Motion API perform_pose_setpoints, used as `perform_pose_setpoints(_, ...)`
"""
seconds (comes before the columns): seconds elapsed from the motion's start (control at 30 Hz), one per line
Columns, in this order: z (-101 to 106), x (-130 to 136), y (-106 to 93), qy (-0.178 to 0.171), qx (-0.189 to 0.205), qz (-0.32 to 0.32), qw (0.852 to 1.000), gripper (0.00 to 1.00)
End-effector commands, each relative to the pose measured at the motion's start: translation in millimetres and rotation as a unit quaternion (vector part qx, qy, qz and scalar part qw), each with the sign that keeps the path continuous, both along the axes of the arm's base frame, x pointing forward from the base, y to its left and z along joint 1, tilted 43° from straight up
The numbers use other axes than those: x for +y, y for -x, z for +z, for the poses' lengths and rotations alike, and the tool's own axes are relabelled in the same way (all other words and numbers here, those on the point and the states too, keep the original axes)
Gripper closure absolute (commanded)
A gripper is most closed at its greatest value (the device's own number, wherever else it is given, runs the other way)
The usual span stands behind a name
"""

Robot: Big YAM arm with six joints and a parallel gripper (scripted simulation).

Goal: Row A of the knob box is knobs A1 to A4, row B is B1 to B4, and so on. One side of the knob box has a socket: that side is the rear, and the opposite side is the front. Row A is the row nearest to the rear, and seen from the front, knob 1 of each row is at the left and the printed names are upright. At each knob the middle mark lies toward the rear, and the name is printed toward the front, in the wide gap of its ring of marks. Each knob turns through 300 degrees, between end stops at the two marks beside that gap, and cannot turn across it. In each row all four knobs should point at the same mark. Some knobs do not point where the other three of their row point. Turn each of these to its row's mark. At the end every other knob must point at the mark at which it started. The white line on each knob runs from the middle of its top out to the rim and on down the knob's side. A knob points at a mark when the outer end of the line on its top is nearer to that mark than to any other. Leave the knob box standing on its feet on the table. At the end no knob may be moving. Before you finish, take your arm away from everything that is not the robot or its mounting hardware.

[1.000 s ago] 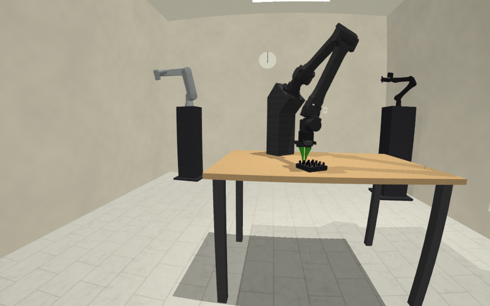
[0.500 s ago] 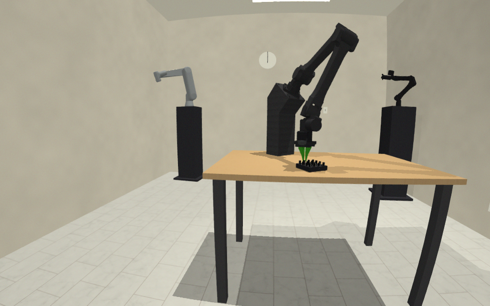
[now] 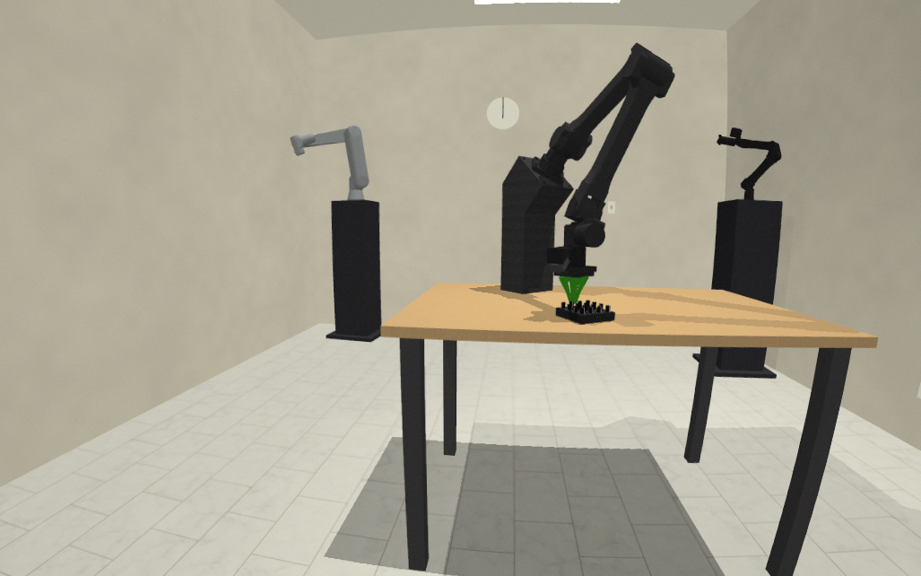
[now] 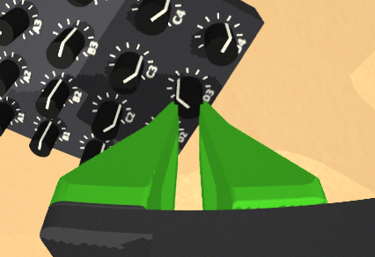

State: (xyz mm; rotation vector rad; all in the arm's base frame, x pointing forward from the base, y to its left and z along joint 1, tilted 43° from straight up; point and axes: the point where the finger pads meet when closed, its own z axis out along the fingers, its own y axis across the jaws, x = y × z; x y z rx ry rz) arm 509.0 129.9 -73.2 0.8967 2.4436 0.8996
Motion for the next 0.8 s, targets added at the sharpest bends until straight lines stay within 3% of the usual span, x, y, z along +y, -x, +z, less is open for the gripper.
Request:
perform_pose_setpoints(0.0,-6.7,-15.6,-4.5,-0.025,0.03,-0.069,0.997,0.97)
perform_pose_setpoints(0.77,-8.9,-16.3,-1.4,-0.108,0.098,-0.18,0.973,0.97)
